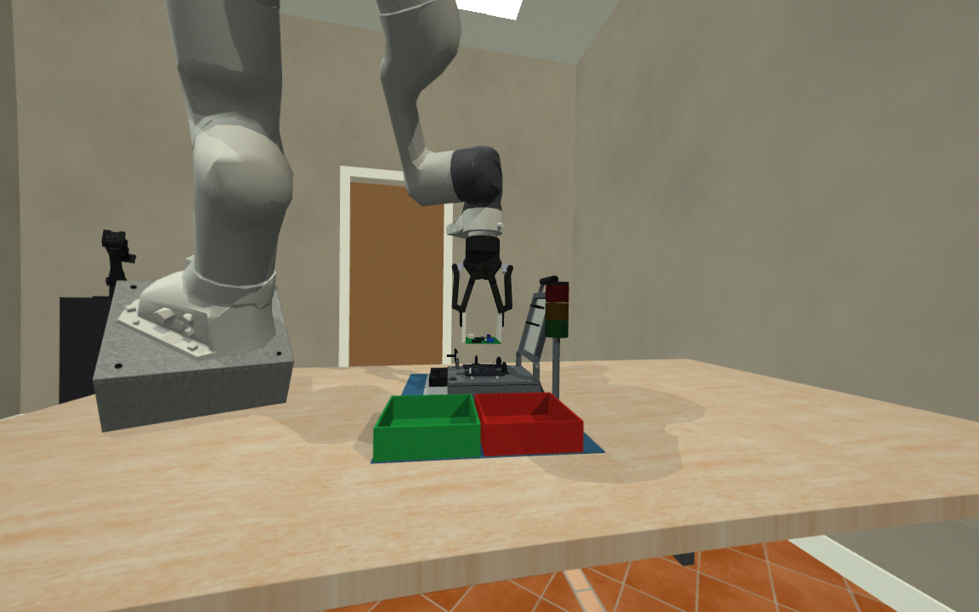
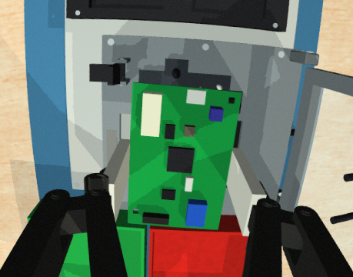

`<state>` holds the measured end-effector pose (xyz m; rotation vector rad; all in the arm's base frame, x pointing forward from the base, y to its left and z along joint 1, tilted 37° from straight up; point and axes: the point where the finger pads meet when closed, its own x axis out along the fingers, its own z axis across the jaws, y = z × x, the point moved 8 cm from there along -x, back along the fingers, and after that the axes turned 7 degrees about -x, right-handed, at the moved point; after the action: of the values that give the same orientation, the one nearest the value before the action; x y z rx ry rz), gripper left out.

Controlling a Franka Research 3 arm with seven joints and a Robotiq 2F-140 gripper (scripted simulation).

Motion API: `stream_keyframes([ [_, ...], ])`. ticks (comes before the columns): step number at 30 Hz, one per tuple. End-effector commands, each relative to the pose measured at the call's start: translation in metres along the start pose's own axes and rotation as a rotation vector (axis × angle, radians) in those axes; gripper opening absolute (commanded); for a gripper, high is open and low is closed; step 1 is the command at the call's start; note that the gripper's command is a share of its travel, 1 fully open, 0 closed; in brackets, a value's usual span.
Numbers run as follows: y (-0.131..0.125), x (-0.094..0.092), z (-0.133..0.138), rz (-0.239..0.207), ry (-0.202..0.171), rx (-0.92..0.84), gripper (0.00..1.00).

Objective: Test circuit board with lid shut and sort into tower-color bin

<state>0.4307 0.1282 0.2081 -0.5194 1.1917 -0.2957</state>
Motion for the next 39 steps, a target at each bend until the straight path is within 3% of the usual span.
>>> stream_keyframes([
  [1,-0.0023,0.0012,-0.0010,-0.005,0.002,-0.034,0.46],
  [39,-0.0025,0.0062,-0.0009,-0.005,0.002,-0.037,0.46],
])
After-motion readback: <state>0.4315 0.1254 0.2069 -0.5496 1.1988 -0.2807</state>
